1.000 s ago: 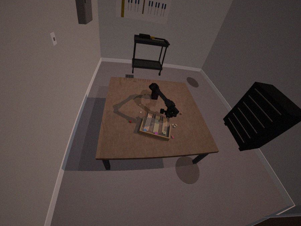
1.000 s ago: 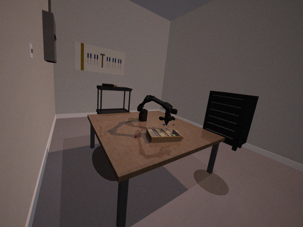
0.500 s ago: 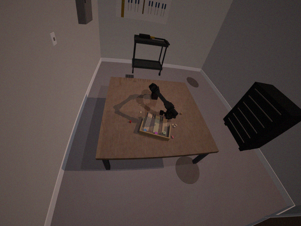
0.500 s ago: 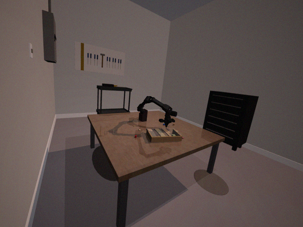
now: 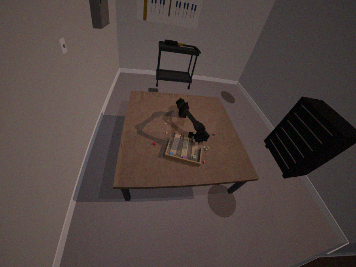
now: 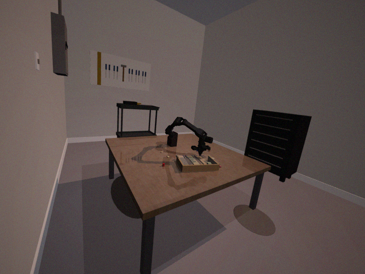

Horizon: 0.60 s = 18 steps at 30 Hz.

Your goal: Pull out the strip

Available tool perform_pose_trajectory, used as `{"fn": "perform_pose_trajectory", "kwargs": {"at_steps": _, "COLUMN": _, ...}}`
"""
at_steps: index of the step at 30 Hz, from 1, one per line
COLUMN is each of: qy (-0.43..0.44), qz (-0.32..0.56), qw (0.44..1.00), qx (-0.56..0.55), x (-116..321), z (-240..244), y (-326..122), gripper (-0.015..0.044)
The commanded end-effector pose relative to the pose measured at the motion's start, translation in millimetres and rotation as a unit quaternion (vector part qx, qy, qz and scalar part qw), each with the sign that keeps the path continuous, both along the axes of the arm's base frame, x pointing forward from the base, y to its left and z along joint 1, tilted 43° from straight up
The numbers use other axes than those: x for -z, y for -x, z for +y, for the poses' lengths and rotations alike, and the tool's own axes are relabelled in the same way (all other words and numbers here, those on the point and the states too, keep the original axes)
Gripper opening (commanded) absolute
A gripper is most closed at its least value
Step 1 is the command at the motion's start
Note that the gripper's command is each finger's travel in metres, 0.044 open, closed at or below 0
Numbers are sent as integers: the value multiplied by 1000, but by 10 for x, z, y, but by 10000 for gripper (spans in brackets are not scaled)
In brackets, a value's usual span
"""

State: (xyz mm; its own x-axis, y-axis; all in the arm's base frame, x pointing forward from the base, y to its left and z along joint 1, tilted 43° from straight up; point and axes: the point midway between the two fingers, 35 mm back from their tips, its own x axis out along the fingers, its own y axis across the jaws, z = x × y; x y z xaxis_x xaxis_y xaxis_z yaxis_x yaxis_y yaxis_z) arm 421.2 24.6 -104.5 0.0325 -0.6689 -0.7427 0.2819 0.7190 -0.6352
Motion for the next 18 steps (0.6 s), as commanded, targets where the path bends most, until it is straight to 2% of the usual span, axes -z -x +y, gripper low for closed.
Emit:
{"fn": "perform_pose_trajectory", "kwargs": {"at_steps": 1, "qy": 4, "qz": 6, "qw": 1000, "qx": -2, "x": 80, "z": -54, "y": 32, "gripper": 0}}
{"fn": "perform_pose_trajectory", "kwargs": {"at_steps": 18, "qy": 5, "qz": 6, "qw": 1000, "qx": -2, "x": 109, "z": -81, "y": 34, "gripper": 0}}
